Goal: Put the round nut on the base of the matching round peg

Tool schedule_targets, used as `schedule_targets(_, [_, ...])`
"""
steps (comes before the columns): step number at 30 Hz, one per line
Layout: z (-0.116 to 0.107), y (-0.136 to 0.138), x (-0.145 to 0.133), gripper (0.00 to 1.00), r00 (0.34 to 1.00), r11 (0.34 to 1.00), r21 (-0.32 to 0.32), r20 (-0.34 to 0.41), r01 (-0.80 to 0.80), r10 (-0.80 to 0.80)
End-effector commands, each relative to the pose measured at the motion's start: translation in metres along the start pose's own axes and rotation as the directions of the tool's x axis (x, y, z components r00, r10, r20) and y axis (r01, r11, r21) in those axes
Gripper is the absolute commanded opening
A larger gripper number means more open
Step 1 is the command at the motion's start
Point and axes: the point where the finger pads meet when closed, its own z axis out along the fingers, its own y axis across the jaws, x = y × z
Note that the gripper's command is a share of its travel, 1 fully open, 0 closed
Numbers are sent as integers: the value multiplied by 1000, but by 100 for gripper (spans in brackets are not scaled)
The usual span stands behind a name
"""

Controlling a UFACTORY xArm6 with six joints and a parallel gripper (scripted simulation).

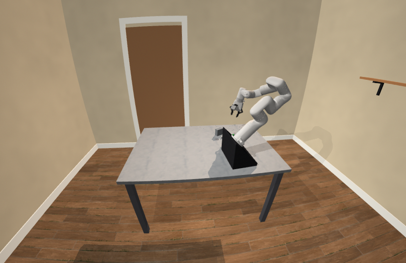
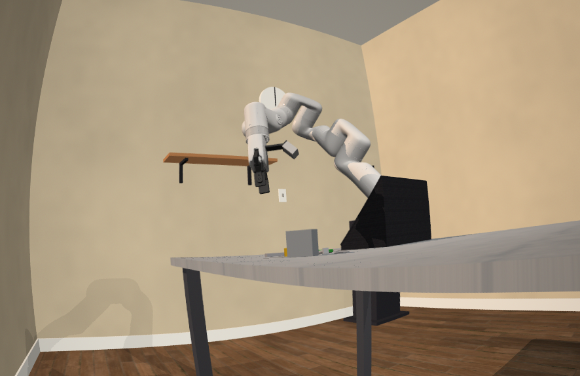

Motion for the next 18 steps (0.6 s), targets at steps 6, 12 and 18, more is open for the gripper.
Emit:
schedule_targets(6, [11,2,4,60,971,970,23,16,-241,240])
schedule_targets(12, [18,2,7,60,934,934,32,26,-356,355])
schedule_targets(18, [28,3,11,60,844,843,41,47,-536,534])
